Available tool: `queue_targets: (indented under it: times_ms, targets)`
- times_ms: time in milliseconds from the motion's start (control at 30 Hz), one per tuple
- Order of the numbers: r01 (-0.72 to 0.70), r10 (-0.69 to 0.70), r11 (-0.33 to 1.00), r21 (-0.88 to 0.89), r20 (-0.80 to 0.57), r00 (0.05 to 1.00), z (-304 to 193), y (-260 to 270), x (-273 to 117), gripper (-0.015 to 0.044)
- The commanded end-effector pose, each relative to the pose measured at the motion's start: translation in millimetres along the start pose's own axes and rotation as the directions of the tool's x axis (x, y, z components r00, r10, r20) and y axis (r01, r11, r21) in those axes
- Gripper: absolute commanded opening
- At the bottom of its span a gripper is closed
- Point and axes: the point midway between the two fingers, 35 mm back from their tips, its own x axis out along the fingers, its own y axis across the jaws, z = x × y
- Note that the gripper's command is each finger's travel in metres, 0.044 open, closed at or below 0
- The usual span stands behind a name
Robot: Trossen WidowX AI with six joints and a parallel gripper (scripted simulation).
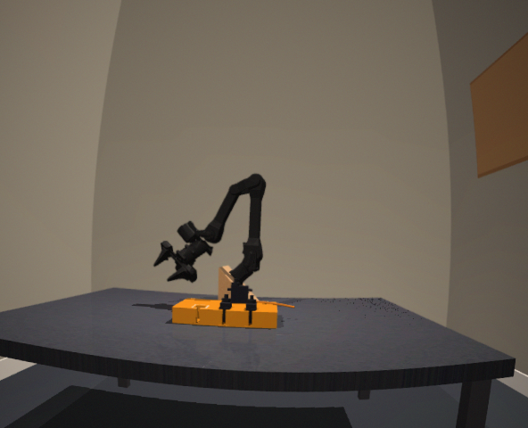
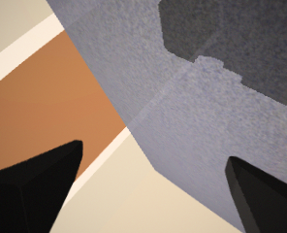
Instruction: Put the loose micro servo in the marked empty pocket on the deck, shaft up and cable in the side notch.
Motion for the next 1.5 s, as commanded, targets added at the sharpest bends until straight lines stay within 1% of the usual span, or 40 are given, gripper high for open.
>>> queue_targets:
  times_ms: [0,33,133,333,500,700,867,1167,1467]
  targets:
    - [0.001,-0.001,1.0,-0.006,0.0,1.0,-0.3,-0.1,0.0,0.0426]
    - [0.004,-0.004,1.0,-0.017,0.001,1.0,-0.8,-0.4,0.1,0.044]
    - [0.018,-0.018,0.996,-0.083,0.003,1.0,-4.0,-1.7,0.3,0.044]
    - [0.062,-0.06,0.958,-0.279,0.014,0.998,-13.3,-6.7,1.0,0.044]
    - [0.095,-0.094,0.894,-0.438,0.024,0.995,-21.3,-11.0,1.1,0.044]
    - [0.129,-0.134,0.782,-0.609,0.037,0.99,-31.0,-16.6,0.7,0.044]
    - [0.138,-0.145,0.744,-0.654,0.043,0.988,-33.7,-18.5,0.7,0.044]
    - [0.163,-0.201,0.511,-0.844,0.067,0.977,-48.1,-28.4,-0.8,0.044]
    - [0.156,-0.258,0.232,-0.96,0.094,0.962,-63.0,-40.7,-3.9,0.044]
